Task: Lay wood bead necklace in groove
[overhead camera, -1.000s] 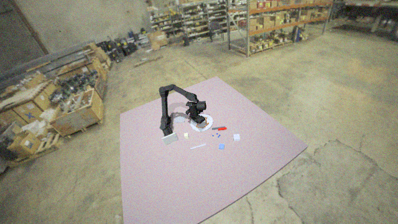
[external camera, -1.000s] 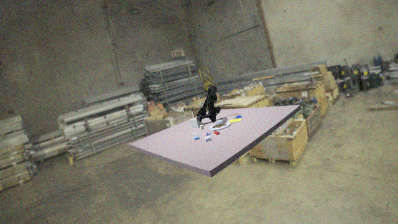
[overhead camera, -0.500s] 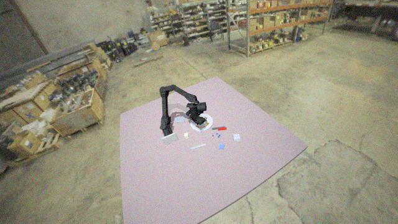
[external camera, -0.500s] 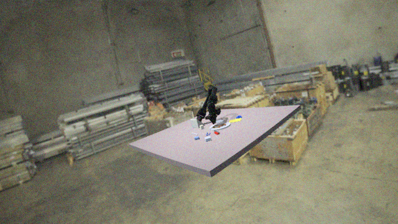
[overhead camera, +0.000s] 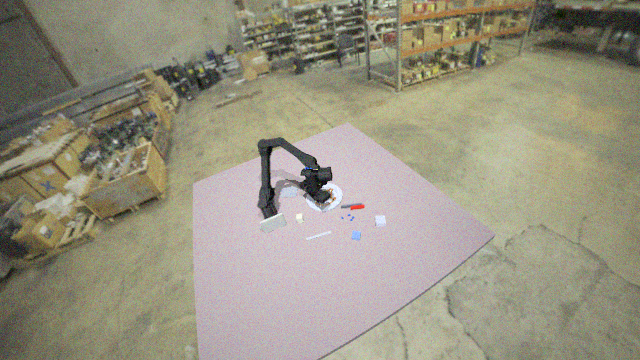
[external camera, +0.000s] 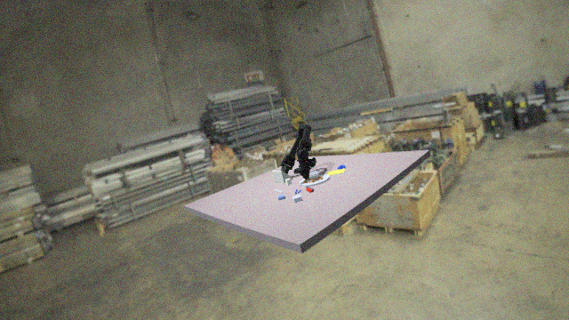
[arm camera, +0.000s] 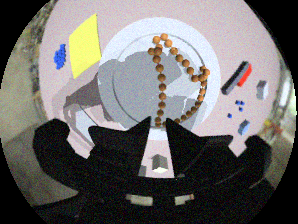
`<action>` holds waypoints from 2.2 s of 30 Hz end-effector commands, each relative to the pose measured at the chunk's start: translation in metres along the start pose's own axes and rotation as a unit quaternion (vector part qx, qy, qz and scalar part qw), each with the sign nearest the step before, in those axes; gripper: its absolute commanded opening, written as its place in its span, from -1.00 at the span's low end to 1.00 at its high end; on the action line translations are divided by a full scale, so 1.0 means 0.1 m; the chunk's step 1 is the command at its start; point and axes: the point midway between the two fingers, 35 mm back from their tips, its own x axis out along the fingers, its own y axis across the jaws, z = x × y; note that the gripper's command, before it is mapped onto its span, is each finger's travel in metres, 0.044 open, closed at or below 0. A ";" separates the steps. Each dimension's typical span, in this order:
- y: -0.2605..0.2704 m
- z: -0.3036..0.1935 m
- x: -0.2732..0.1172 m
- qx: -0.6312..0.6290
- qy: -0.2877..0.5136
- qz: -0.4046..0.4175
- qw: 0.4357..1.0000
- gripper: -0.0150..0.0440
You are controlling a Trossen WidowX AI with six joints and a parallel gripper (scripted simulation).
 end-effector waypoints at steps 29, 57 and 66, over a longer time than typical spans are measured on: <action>0.00 0.00 0.00 -0.001 0.000 0.000 1.000 -0.49; 0.01 0.00 -0.06 0.002 -0.001 0.002 1.000 -0.49; 0.11 -0.12 -0.06 0.002 -0.001 0.003 1.000 -0.49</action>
